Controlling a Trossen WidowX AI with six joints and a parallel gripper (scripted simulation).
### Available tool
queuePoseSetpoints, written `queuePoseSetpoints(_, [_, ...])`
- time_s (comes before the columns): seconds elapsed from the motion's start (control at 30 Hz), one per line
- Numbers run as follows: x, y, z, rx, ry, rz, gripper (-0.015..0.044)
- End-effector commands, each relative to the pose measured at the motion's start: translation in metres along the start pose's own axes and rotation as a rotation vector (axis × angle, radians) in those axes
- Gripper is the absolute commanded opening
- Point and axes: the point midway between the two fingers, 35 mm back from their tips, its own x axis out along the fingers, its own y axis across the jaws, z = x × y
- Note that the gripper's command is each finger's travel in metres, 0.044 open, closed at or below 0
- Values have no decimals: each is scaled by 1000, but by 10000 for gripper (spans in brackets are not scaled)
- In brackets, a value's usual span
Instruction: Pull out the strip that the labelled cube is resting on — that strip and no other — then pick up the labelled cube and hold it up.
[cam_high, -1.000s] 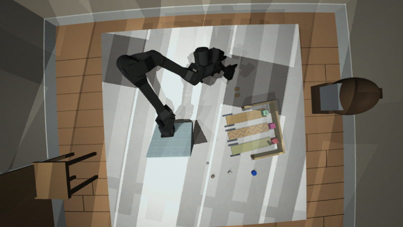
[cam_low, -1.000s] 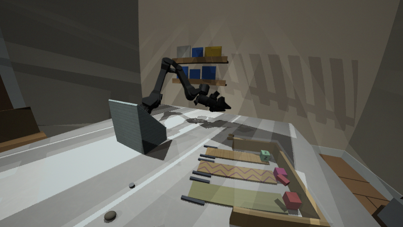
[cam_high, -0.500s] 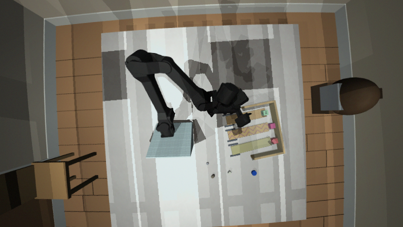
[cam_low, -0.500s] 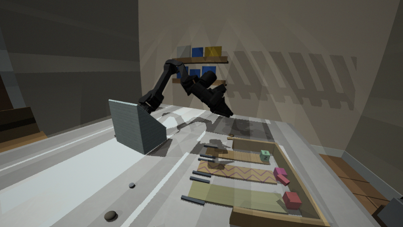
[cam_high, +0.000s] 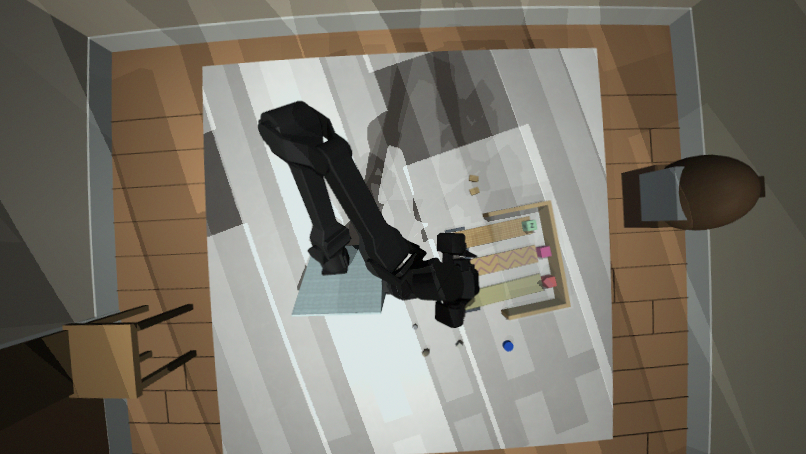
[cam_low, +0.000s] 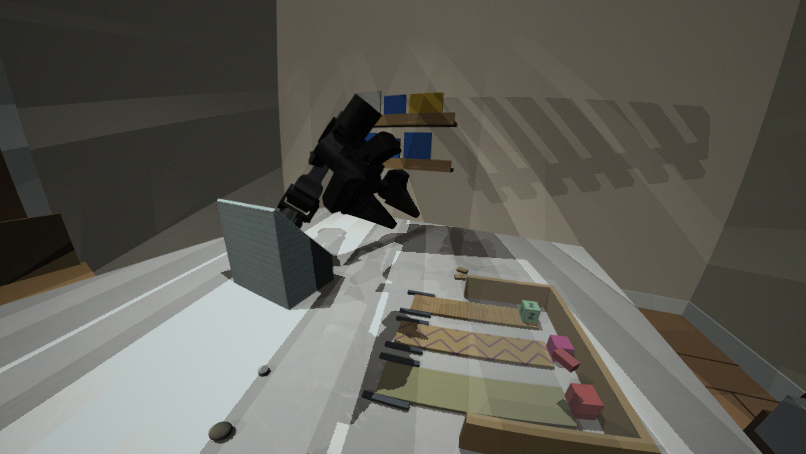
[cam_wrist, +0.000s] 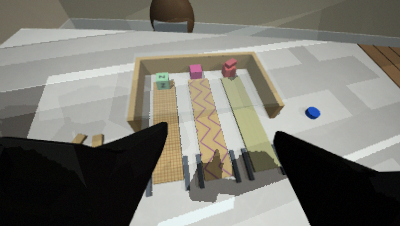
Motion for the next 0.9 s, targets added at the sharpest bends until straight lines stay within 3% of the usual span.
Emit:
queuePoseSetpoints(0.0, [-2,-3,-4,30,10,11,400])
queuePoseSetpoints(0.43, [-2,-3,-4,30,10,11,400])
queuePoseSetpoints(0.53, [10,-1,-4,19,73,12,321])
queuePoseSetpoints(0.87, [75,29,-25,-93,540,56,59])
